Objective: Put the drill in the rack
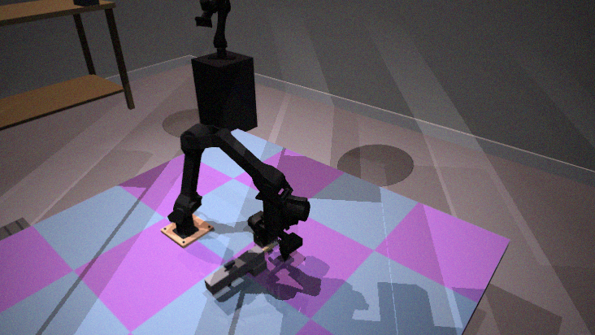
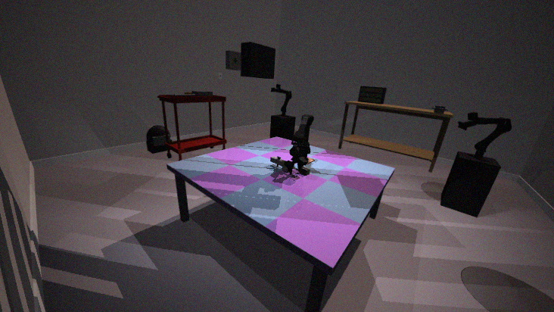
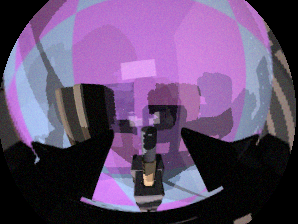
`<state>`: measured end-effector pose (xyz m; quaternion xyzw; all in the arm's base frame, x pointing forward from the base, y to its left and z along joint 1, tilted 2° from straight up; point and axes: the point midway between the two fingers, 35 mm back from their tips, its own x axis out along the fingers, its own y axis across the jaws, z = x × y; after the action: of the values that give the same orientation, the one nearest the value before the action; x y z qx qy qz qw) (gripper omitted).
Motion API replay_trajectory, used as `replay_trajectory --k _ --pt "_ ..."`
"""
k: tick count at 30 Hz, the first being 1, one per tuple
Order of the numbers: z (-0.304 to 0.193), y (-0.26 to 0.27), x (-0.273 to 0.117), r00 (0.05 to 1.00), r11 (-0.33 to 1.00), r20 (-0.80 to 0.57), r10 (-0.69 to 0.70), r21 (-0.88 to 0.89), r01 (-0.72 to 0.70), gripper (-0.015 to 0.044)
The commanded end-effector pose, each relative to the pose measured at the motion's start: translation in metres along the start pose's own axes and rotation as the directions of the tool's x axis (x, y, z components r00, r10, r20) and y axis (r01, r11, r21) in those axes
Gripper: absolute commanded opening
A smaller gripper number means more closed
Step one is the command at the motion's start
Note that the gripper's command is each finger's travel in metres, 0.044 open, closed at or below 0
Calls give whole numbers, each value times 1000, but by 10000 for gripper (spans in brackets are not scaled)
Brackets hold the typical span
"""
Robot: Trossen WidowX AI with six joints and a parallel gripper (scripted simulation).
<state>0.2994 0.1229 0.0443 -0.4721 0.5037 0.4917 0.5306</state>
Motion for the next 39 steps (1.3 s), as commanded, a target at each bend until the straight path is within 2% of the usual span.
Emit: replay_trajectory --k 1,6,21,28,39 --pt "-3 0 1 1000 1000 0 2 -1 -2 440" --pt "-5 1 2 1000 1000 0 2 -1 -2 440" --pt "-2 0 1 1000 1000 1 -1 0 1 46" --pt "-2 0 1 1000 1000 1 -1 0 1 0" --pt "-3 1 -2 1000 1000 0 2 -1 -2 0"
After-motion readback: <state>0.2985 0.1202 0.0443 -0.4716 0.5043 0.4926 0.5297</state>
